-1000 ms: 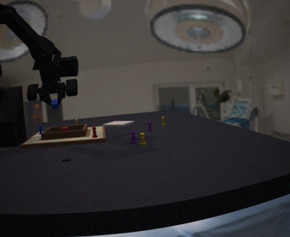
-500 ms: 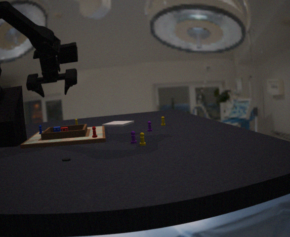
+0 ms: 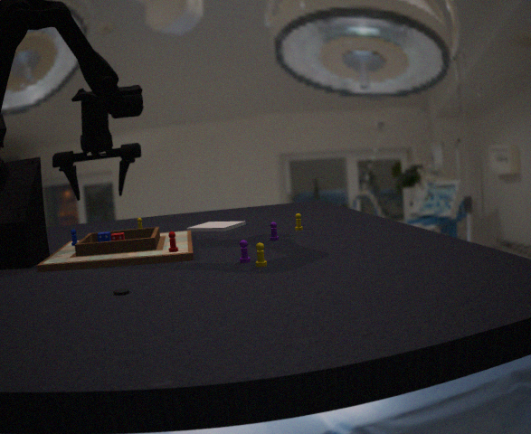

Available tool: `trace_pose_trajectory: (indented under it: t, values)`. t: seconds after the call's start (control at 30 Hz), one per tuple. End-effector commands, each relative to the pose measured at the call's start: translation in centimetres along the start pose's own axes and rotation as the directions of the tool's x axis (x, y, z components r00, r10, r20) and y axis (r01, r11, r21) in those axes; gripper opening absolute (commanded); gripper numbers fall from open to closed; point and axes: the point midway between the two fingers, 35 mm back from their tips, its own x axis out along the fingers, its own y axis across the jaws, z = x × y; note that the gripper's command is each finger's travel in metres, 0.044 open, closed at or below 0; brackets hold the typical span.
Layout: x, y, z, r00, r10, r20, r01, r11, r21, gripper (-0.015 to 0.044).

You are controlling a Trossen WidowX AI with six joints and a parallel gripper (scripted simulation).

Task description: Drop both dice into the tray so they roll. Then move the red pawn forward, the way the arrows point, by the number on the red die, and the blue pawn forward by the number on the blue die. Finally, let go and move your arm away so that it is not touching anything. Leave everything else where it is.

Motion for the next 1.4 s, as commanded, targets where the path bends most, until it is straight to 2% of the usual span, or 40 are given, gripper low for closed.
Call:
trace_pose_trajectory:
  t: [0.0,0.1,0.23,0.37,0.43,0.5,0.73,0.87,1.37]
  values:
    - [0.0,-0.5,-0.3,1.000,0.000,0.009,-0.001,0.999,0.033,0.0387]
    - [-0.2,-3.0,-1.5,1.000,-0.010,0.010,0.008,0.975,0.220,0.0309]
    - [0.0,-7.8,-5.2,1.000,-0.027,-0.003,0.024,0.815,0.579,0.0204]
    - [1.0,-11.7,-10.7,0.999,-0.022,-0.033,0.040,0.526,0.850,0.0200]
    - [1.4,-13.2,-13.9,0.998,-0.018,-0.057,0.059,0.355,0.933,0.0200]
    - [1.7,-14.1,-16.0,0.997,-0.013,-0.075,0.076,0.242,0.967,0.0200]
    - [1.7,-14.2,-16.0,0.997,-0.013,-0.077,0.078,0.227,0.971,0.0200]
    - [3.2,-14.2,-16.2,0.997,-0.012,-0.077,0.078,0.227,0.971,0.0200]
    - [5.0,-14.2,-16.3,0.997,-0.011,-0.077,0.077,0.227,0.971,0.0200]
